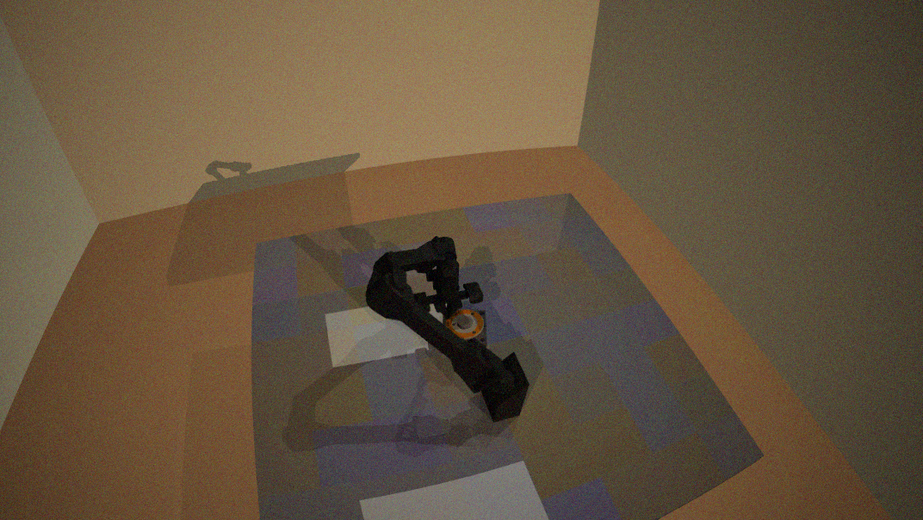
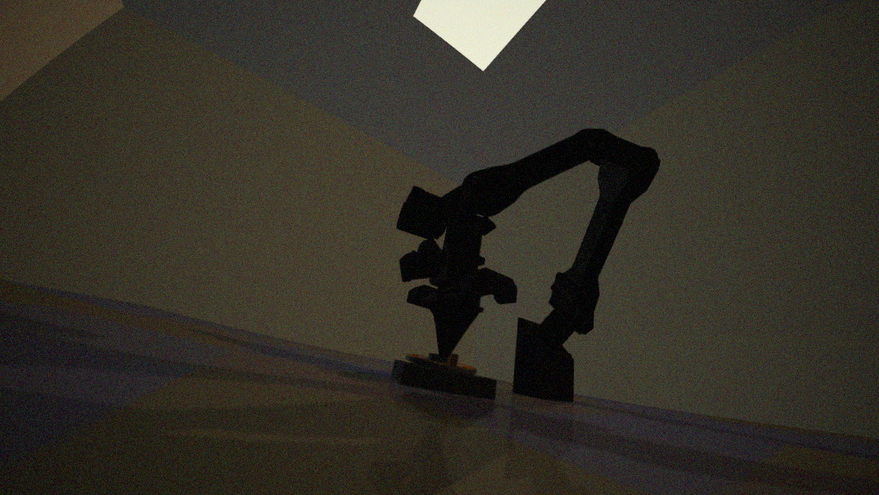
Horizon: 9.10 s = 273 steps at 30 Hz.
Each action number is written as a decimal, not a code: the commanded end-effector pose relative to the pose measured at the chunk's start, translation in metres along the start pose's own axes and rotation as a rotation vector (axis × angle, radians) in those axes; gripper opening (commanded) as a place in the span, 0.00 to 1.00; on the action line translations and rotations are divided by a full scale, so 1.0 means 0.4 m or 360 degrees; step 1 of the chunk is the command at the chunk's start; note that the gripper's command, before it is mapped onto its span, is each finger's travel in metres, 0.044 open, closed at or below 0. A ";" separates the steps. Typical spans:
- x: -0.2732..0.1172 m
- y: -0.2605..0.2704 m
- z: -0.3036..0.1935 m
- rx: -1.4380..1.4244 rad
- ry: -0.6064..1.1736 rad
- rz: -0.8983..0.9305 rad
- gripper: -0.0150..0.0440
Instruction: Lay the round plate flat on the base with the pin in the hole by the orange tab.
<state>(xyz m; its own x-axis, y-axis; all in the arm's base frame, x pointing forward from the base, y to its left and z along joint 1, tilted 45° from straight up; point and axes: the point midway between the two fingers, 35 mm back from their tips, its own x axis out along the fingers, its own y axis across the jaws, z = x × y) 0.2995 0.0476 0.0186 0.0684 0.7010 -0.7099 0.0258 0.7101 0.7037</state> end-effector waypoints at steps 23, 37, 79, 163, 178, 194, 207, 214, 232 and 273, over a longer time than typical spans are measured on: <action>0.003 0.015 -0.047 0.0012 0.0006 0.0008 0.25; 0.004 0.017 -0.057 0.0012 0.0007 0.0008 0.25; 0.004 0.016 -0.086 0.0013 0.0007 0.0008 0.25; 0.004 -0.003 -0.142 0.0015 0.0009 0.0007 0.25; 0.004 -0.011 -0.154 0.0015 0.0009 0.0007 0.25; 0.004 -0.022 -0.167 0.0015 0.0010 0.0006 0.25; 0.004 -0.038 -0.180 0.0016 0.0010 0.0006 0.25; 0.004 -0.048 -0.186 0.0016 0.0010 0.0005 0.25; 0.003 -0.094 -0.196 0.0016 0.0010 0.0004 0.25; -0.009 -0.208 -0.159 0.0014 0.0008 -0.0001 0.25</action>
<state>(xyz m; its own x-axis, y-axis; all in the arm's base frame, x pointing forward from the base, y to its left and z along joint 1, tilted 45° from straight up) 0.2316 -0.0073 -0.0382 0.0628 0.7042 -0.7073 0.0413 0.7062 0.7068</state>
